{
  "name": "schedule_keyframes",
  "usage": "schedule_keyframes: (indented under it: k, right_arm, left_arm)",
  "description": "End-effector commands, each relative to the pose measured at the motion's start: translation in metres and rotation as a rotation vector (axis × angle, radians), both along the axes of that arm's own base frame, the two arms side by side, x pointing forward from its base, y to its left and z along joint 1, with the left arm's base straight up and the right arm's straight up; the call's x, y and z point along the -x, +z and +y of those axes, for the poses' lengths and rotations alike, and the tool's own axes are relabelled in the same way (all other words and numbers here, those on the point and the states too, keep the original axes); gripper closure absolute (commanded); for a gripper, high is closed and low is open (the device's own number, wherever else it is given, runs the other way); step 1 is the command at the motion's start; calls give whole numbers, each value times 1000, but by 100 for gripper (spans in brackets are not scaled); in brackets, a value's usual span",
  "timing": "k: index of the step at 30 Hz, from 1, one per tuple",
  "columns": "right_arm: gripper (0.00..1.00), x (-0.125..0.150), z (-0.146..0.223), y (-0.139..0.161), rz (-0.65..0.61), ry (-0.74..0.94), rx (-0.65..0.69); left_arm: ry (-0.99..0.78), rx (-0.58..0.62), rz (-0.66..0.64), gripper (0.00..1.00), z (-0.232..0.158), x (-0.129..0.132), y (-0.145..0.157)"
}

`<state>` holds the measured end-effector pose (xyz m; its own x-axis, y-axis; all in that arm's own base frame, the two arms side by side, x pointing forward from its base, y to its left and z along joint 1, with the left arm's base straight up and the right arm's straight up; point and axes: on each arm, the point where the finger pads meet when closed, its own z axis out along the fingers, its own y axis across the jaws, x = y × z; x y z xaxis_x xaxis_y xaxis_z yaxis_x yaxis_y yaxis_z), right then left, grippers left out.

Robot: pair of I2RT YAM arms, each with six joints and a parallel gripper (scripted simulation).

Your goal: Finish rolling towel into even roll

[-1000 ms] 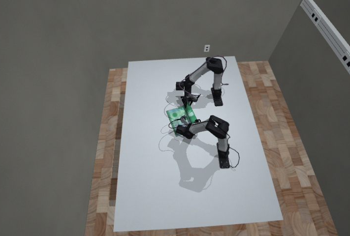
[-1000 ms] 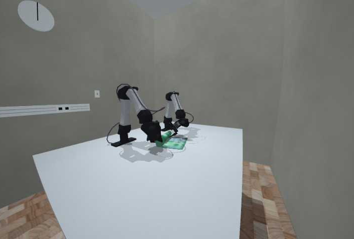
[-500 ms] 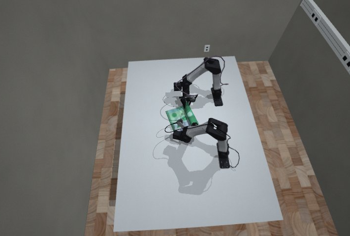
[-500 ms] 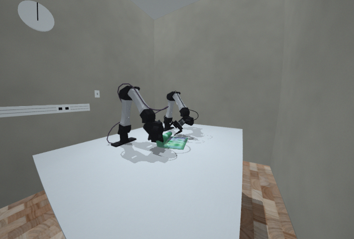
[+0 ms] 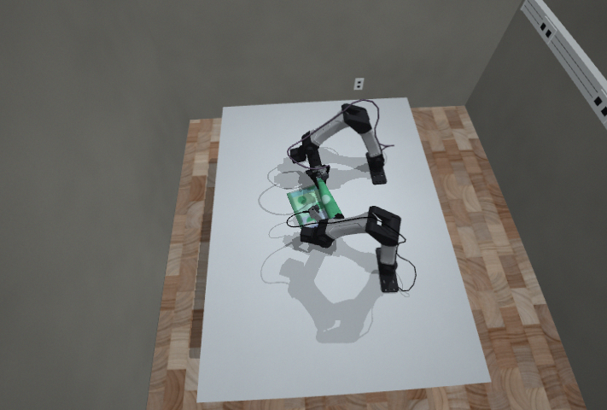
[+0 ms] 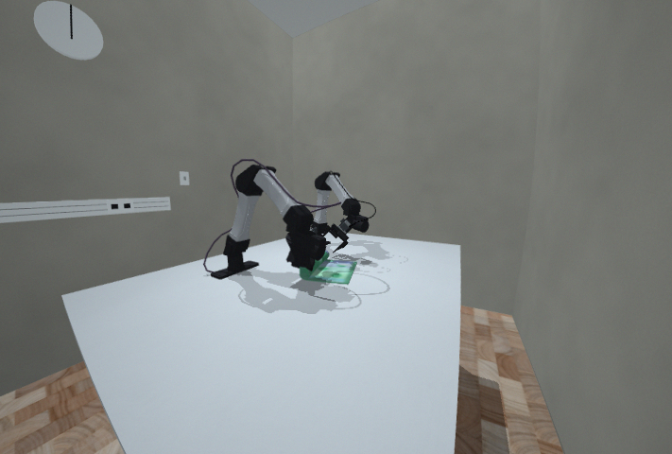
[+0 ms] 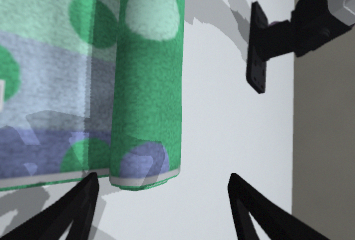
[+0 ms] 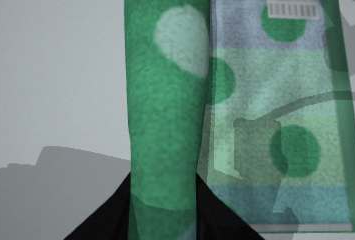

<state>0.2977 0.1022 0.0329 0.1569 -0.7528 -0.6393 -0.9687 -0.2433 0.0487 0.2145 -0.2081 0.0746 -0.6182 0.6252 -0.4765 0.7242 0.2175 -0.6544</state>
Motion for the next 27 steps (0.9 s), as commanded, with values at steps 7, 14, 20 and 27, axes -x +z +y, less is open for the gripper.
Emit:
schedule_keyframes:
  k: [7,14,20,27]
  right_arm:
    - [65,13,-2,1,372,0,98]
    - [65,13,-2,2,505,0,133]
    - [65,13,-2,2,505,0,133]
    - [65,13,-2,2,505,0,133]
  left_arm:
    - [12,-127,-452,9,-20,10,12]
    - [20,-202,-693,7,-31,17,15]
    - [28,-275,-924,4,-42,24,18]
    - [31,-305,-1018,2,-46,27,19]
